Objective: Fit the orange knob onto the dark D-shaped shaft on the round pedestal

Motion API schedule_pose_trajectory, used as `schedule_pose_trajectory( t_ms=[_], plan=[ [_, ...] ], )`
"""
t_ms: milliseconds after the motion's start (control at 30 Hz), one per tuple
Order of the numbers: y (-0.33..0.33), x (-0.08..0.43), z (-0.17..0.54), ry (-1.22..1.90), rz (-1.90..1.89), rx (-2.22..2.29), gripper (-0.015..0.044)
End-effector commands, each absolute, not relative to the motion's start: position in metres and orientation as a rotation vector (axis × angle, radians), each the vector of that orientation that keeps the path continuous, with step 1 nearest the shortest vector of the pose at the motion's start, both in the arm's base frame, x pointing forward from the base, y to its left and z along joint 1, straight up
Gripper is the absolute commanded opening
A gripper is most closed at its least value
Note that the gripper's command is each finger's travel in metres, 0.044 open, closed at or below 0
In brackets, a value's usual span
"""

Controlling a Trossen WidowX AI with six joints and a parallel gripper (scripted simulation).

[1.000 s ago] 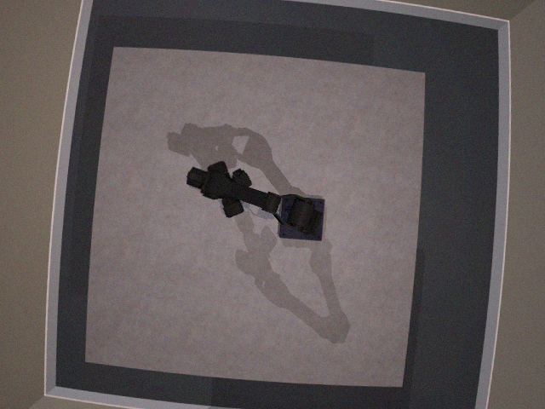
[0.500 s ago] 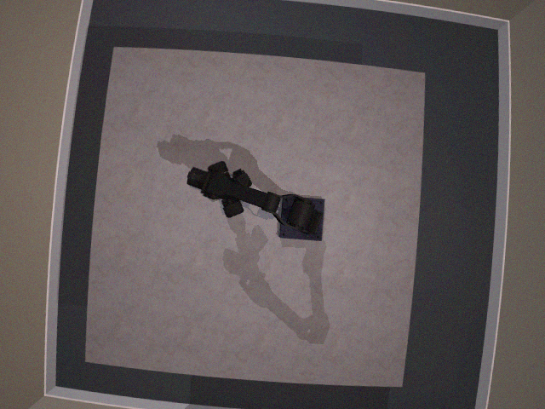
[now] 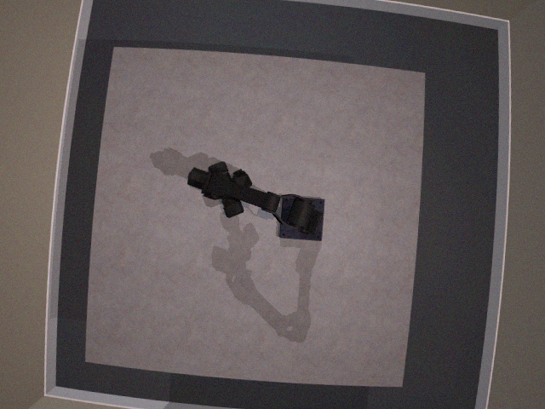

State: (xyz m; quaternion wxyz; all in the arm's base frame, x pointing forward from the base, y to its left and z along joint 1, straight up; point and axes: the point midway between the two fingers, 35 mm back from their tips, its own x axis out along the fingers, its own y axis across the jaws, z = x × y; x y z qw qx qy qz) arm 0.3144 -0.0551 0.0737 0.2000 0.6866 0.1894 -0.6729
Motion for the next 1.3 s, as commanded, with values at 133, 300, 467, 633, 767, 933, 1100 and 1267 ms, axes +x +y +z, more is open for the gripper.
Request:
schedule_pose_trajectory(
  t_ms=[133, 300, 467, 633, 767, 933, 1100, 1267],
  plan=[
    [-0.0554, 0.3138, 0.0669, 0.529, -1.883, 1.917, 0.0000],
    [-0.0554, 0.3140, 0.0631, 0.529, -1.883, 1.917, 0.0000],
    [-0.0551, 0.3141, 0.0631, 0.530, -1.883, 1.918, 0.0000],
    [-0.0551, 0.3141, 0.0631, 0.530, -1.883, 1.918, 0.0000],
    [-0.0551, 0.3141, 0.0631, 0.530, -1.883, 1.918, 0.0079],
    [-0.0551, 0.3141, 0.0631, 0.530, -1.883, 1.918, 0.0210],
    [-0.0551, 0.3141, 0.0631, 0.530, -1.883, 1.918, 0.0341],
    [-0.0551, 0.3141, 0.0631, 0.530, -1.883, 1.918, 0.0440]
  ],
)
